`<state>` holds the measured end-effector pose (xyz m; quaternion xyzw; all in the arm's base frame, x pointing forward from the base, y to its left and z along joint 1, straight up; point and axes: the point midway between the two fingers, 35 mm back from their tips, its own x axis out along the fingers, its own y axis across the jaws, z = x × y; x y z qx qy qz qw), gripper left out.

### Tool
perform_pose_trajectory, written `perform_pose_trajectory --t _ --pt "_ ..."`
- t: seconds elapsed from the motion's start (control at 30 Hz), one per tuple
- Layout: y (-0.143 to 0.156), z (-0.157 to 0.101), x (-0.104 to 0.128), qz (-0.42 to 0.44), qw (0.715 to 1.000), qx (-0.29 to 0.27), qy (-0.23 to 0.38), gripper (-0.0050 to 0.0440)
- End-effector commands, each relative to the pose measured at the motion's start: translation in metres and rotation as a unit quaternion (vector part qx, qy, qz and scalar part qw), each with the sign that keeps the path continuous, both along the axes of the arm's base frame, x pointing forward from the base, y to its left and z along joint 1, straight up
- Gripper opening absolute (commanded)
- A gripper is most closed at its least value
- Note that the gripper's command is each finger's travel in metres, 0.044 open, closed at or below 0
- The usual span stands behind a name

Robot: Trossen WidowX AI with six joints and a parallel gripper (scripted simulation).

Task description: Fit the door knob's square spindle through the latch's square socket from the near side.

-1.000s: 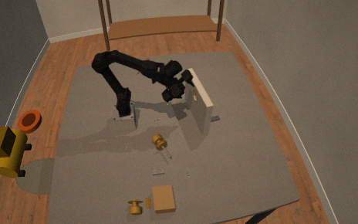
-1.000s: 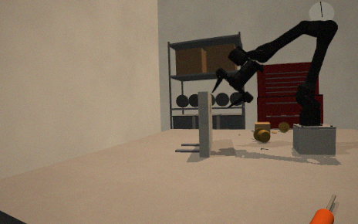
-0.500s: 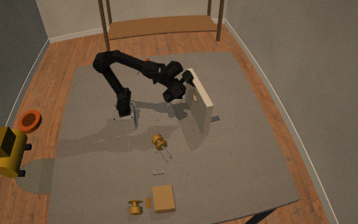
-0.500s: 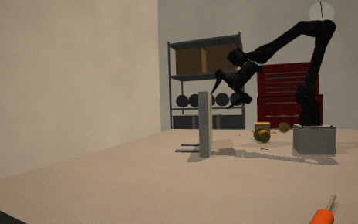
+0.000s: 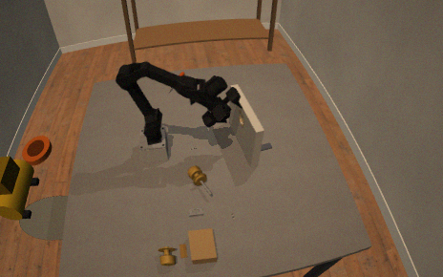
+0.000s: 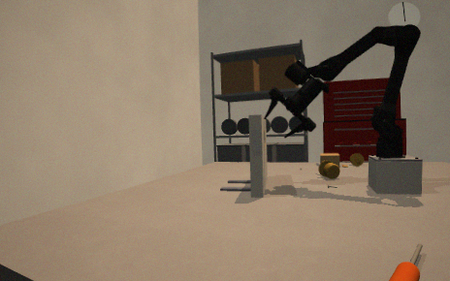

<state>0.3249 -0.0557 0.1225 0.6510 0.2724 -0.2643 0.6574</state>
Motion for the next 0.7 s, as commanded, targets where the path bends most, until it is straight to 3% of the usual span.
perform_pose_trajectory --t 0.0,0.67 --pt "0.0 0.005 -0.004 -0.001 1.0 0.001 0.002 0.044" --pt "-0.001 0.039 -0.043 -0.002 1.0 0.001 0.002 0.044"
